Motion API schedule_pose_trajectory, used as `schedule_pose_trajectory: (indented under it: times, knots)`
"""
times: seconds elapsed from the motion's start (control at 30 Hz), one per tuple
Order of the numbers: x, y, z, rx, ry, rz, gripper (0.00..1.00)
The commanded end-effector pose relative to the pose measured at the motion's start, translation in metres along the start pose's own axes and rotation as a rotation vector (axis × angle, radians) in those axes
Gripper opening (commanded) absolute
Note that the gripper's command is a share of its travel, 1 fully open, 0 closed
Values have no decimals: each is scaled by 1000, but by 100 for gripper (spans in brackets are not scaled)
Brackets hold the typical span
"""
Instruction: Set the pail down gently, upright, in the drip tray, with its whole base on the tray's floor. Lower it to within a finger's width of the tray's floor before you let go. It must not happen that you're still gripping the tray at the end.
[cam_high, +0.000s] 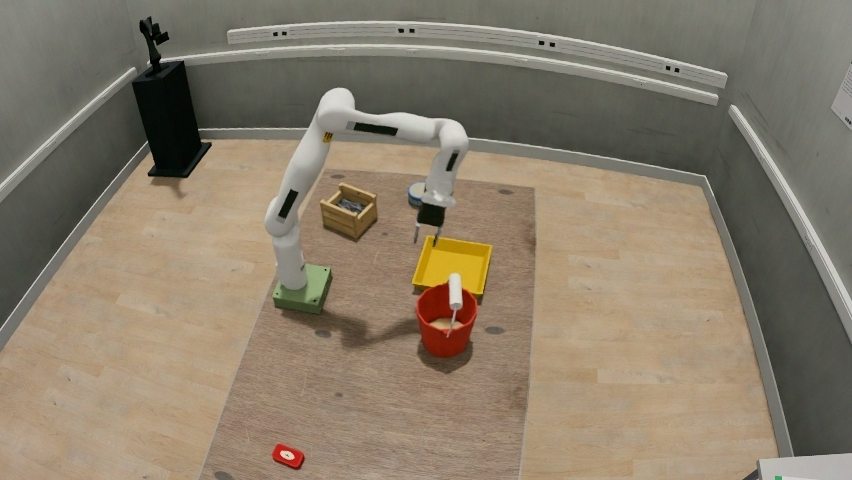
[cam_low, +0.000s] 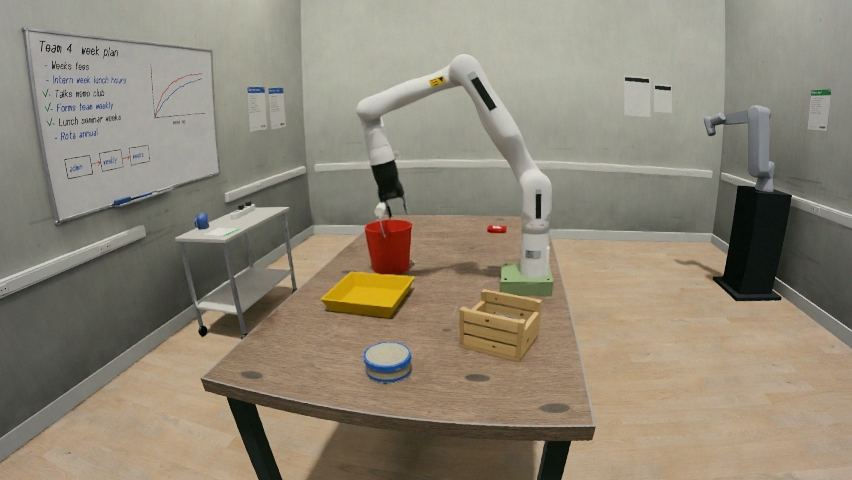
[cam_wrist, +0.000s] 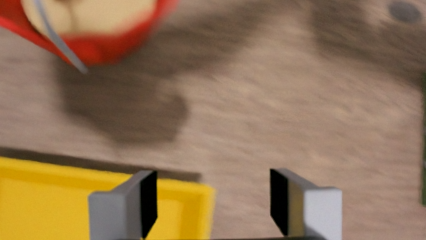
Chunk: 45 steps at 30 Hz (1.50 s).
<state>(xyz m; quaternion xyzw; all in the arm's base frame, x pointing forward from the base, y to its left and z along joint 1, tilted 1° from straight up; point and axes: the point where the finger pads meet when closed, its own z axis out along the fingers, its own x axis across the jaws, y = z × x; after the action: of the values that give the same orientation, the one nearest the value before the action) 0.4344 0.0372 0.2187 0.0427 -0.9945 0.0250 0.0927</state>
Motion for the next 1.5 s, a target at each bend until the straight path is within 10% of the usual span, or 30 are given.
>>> schedule_pose_trajectory:
  times: [0.0,0.53,1.47]
  knots:
    - [-36,-48,-19,-37,-67,-26,100]
    - [-73,-161,-56,-24,-203,-61,100]
    - [-74,-168,-58,-22,-211,-63,100]
